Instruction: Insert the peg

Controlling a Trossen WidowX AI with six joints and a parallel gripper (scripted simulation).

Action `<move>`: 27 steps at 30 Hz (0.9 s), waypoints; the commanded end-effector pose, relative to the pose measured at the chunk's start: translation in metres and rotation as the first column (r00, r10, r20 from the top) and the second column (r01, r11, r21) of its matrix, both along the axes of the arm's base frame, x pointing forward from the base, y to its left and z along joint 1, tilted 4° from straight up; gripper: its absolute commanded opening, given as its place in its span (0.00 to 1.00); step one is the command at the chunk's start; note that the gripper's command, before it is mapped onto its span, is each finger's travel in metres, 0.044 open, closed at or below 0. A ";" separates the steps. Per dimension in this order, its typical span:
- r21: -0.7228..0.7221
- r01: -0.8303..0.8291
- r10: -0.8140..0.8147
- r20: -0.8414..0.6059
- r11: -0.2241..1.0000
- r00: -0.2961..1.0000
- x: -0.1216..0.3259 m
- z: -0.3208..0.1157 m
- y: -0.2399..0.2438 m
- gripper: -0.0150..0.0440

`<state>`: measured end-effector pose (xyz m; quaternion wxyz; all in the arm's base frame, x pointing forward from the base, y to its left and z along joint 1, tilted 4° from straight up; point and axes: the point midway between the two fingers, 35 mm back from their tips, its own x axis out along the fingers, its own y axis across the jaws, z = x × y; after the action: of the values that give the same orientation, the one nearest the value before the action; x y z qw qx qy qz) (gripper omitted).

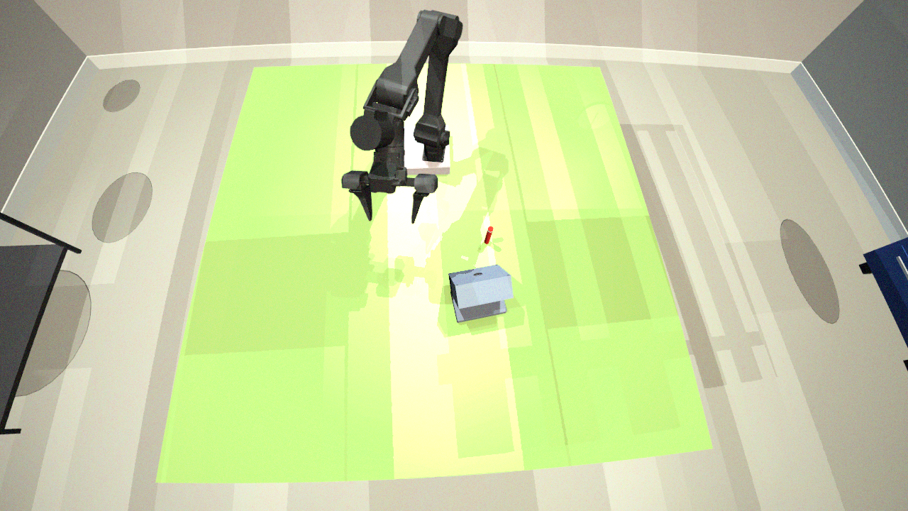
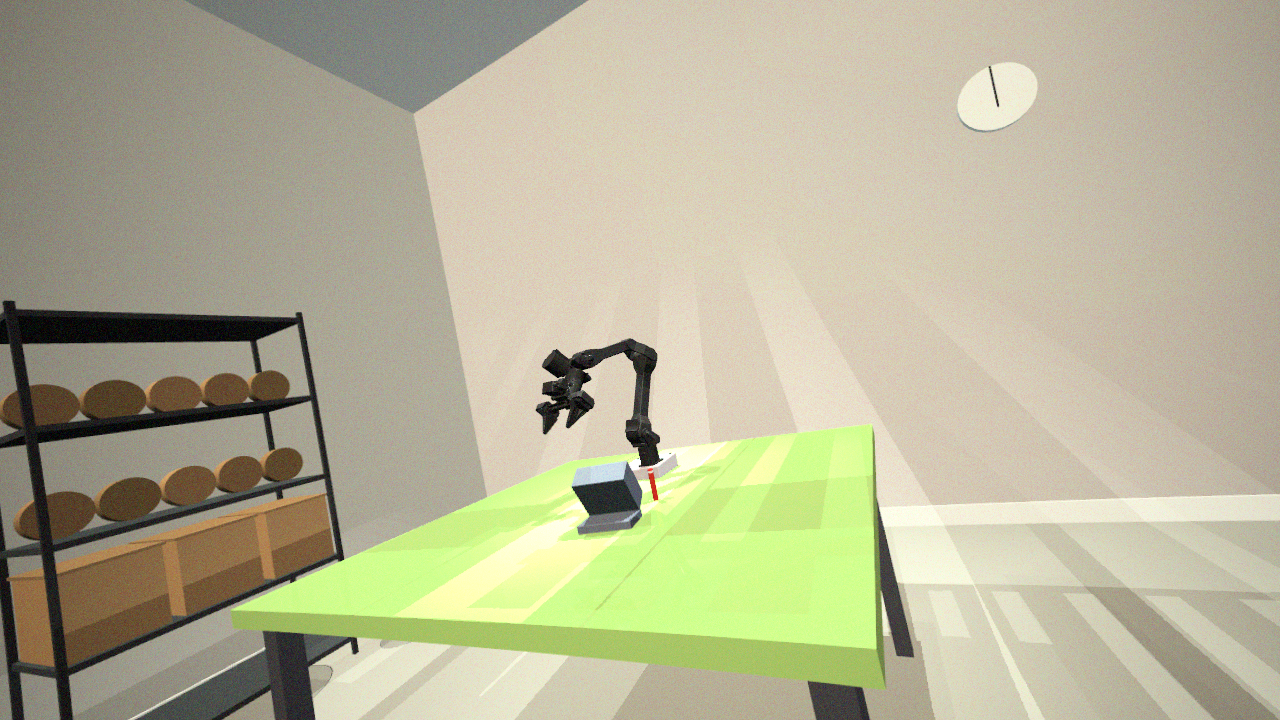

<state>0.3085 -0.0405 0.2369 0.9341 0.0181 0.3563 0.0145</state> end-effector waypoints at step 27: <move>0.167 0.047 0.015 -0.350 0.985 0.937 0.006 -0.053 0.100 1.00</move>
<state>0.3144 0.0491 0.1862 0.8589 0.0998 0.5010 0.0372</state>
